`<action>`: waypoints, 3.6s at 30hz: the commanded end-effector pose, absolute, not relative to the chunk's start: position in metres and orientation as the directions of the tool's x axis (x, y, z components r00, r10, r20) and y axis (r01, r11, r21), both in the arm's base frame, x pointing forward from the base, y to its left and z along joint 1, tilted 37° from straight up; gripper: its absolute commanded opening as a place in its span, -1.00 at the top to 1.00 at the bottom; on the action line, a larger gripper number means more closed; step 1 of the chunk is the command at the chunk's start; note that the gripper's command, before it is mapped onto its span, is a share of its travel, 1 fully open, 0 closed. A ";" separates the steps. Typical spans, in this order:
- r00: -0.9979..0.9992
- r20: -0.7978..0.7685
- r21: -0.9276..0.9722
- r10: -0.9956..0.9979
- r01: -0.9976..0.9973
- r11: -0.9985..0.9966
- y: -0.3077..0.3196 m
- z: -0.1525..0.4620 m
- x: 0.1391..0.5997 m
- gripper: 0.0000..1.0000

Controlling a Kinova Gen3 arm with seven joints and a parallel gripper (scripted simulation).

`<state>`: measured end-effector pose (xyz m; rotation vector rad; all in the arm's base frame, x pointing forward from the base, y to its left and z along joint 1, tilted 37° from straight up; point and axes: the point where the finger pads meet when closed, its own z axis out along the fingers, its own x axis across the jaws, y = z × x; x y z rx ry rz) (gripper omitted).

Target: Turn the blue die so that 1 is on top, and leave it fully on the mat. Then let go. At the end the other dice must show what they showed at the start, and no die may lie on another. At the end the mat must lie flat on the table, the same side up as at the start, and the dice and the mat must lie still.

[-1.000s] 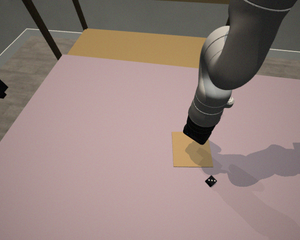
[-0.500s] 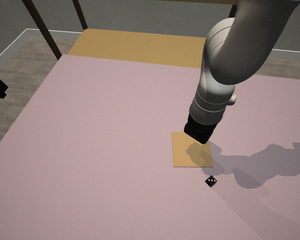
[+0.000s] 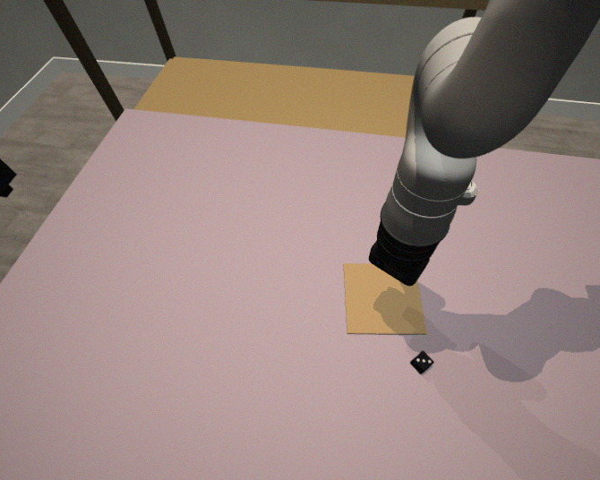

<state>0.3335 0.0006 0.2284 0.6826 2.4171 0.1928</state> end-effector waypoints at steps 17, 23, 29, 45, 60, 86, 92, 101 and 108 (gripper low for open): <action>-0.679 -0.530 0.292 0.508 0.417 0.861 0.004 0.238 0.330 0.02; -0.679 -0.530 0.292 0.508 0.417 0.861 0.004 0.238 0.329 0.02; -0.679 -0.530 0.292 0.508 0.417 0.861 0.004 0.238 0.329 0.02; -0.692 -0.539 0.275 0.480 0.394 0.877 0.014 0.234 0.342 0.02; -0.684 -0.564 0.269 0.463 0.378 0.886 0.010 0.243 0.344 0.02; -0.520 -0.789 0.267 0.328 0.192 0.944 -0.033 0.356 0.339 0.02; -0.471 -0.821 0.291 0.322 0.141 0.946 -0.045 0.378 0.333 0.02; -0.385 -0.850 0.388 0.360 0.005 0.922 -0.074 0.406 0.320 0.02; -0.371 -0.831 0.477 0.415 -0.092 0.874 -0.090 0.399 0.319 0.02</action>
